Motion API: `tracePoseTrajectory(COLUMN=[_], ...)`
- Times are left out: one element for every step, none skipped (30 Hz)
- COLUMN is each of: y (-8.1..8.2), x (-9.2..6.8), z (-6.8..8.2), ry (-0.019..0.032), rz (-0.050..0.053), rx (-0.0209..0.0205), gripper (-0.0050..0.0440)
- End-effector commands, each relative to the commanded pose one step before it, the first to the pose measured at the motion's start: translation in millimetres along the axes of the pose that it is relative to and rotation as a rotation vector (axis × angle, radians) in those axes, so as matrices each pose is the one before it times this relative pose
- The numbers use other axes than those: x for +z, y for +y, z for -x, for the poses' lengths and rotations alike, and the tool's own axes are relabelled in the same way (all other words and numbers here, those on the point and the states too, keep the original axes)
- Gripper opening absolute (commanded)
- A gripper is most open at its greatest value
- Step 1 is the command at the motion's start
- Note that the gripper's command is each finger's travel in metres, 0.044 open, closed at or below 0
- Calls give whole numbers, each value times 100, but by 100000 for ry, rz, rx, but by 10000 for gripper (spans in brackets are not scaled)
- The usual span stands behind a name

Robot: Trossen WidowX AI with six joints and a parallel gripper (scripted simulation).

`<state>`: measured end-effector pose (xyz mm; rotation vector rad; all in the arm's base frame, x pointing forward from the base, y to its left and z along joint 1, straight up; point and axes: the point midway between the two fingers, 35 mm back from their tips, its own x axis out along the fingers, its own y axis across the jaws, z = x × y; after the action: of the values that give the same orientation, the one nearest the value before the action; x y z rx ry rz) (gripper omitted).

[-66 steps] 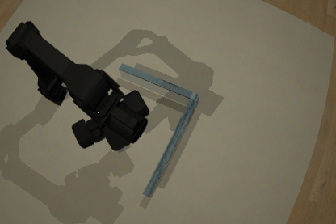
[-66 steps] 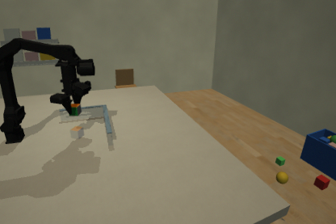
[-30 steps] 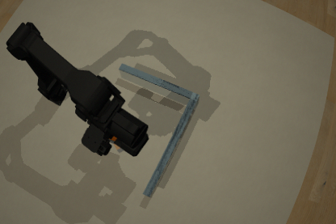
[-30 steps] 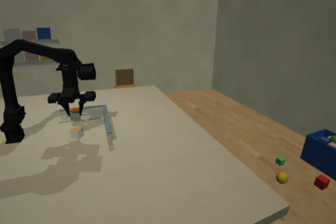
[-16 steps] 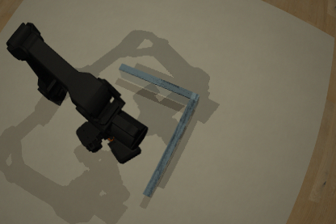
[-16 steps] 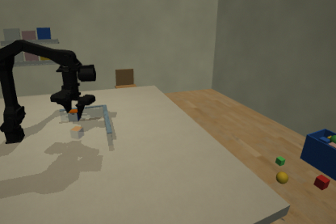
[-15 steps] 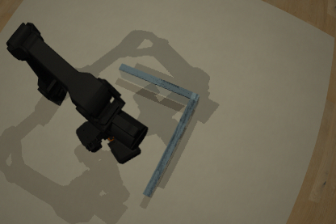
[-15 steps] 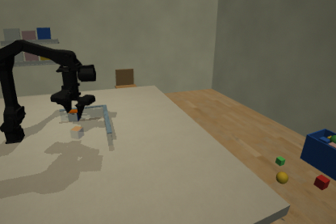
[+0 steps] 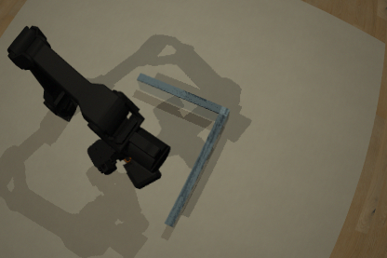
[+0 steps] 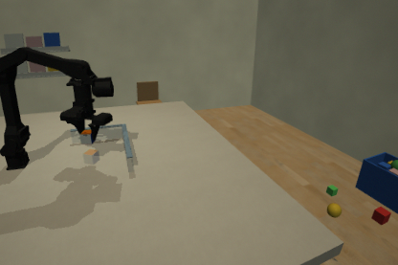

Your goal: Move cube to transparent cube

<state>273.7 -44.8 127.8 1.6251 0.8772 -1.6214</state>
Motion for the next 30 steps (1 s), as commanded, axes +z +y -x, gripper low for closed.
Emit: tracePoseTrajectory(y=[238,0,0,0,0,0,0,0,0,0,0,0,0,0,0,23,38,48,51,36,16,-13,-52,-75,-60,-22,0,0,0,0], x=[-22,0,0,0,0,0,0,0,0,0,0,0,0,0,0,-9,-14,-18,-18,-10,0,13,32,41,31,11,0,0,0,0], z=[495,0,0,0,0,0,0,0,0,0,0,0,0,0,0,-191,-339,-504,-694,-756,-840,-945,-1036,-869,-529,-176,0,0,0,0], ry=[659,0,0,0,0,0,0,0,0,0,0,0,0,0,0,0,1,1,1,0,-1,-2,-4,-4,-3,-1,0,0,0,0], rz=[-769,0,0,0,0,0,0,0,0,0,0,0,0,0,0,0,0,0,0,0,0,0,0,0,0,0,0,0,0,0], rx=[2008,0,0,0,0,0,0,0,0,0,0,0,0,0,0,1,2,3,2,1,-1,-4,-7,-8,-6,-2,0,0,0,0], gripper=[0,0,0,0,0,0,0,0,0,0,0,0,0,0,0,0,0,0,0,0,0,0,0,0,0,0,0,0,0,0])
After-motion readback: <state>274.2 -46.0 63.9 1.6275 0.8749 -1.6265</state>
